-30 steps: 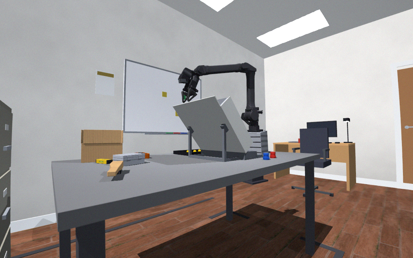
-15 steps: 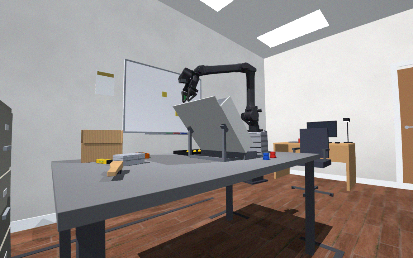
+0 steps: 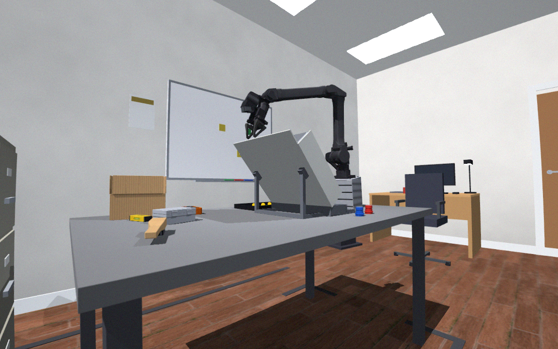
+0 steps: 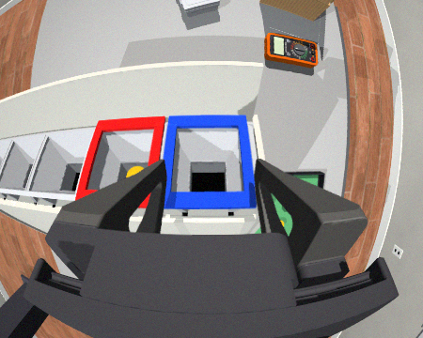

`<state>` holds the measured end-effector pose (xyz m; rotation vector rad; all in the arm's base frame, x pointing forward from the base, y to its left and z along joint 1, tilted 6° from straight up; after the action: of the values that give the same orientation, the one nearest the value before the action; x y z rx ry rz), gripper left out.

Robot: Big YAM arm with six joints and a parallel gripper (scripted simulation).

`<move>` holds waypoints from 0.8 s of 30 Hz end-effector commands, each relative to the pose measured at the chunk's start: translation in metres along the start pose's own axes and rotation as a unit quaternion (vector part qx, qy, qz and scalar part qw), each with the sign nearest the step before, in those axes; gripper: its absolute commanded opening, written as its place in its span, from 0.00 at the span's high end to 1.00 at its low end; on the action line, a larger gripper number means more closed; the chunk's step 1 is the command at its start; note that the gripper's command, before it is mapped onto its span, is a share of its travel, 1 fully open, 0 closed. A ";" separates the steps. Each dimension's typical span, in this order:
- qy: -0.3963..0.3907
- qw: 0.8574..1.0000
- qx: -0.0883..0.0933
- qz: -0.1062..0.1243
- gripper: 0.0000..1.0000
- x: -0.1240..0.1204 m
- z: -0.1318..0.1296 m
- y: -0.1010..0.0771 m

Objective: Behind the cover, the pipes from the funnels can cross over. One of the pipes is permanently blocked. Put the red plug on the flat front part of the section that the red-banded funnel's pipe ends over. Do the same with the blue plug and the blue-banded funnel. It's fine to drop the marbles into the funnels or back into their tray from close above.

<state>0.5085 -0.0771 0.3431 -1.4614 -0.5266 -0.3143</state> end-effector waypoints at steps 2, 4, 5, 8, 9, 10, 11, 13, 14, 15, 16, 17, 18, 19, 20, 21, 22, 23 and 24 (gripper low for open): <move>-0.001 1.000 -0.002 -0.010 0.41 0.005 0.000 -0.007; -0.001 1.000 -0.002 -0.010 0.41 0.005 0.000 -0.007; -0.001 1.000 -0.002 -0.010 0.41 0.005 0.000 -0.007; -0.001 1.000 -0.002 -0.010 0.41 0.005 0.000 -0.007; -0.001 1.000 -0.002 -0.010 0.41 0.005 0.000 -0.007; -0.001 1.000 -0.002 -0.010 0.41 0.005 0.000 -0.007; -0.001 1.000 -0.002 -0.010 0.41 0.005 0.000 -0.007; -0.001 1.000 -0.002 -0.010 0.41 0.005 0.000 -0.007; -0.001 1.000 -0.002 -0.010 0.41 0.005 0.000 -0.007; -0.001 1.000 -0.002 -0.010 0.41 0.006 0.000 -0.009; -0.001 1.000 -0.002 -0.010 0.41 0.007 0.000 -0.011; -0.001 1.000 -0.002 -0.010 0.41 0.008 0.000 -0.013; -0.001 1.000 -0.002 -0.010 0.41 0.009 0.001 -0.014; -0.001 1.000 -0.002 -0.010 0.41 0.010 0.001 -0.016; -0.001 1.000 -0.002 -0.010 0.41 0.011 0.001 -0.018; -0.001 1.000 -0.002 -0.010 0.41 0.012 0.001 -0.020; -0.001 1.000 -0.002 -0.010 0.41 0.013 0.001 -0.021; -0.001 1.000 -0.002 -0.010 0.41 0.014 0.001 -0.023; -0.001 1.000 -0.002 -0.010 0.41 0.015 0.001 -0.025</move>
<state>0.5044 -0.0764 0.3409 -1.4586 -0.4995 -0.2916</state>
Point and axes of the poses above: the point where the finger pads meet when closed, its own y axis out along the fingers, its own z axis across the jaws, x = y × z, the point moved 10 cm from there along -y, back along the fingers, and after that the axes turned 1 degree about y, right-handed, at the moved point
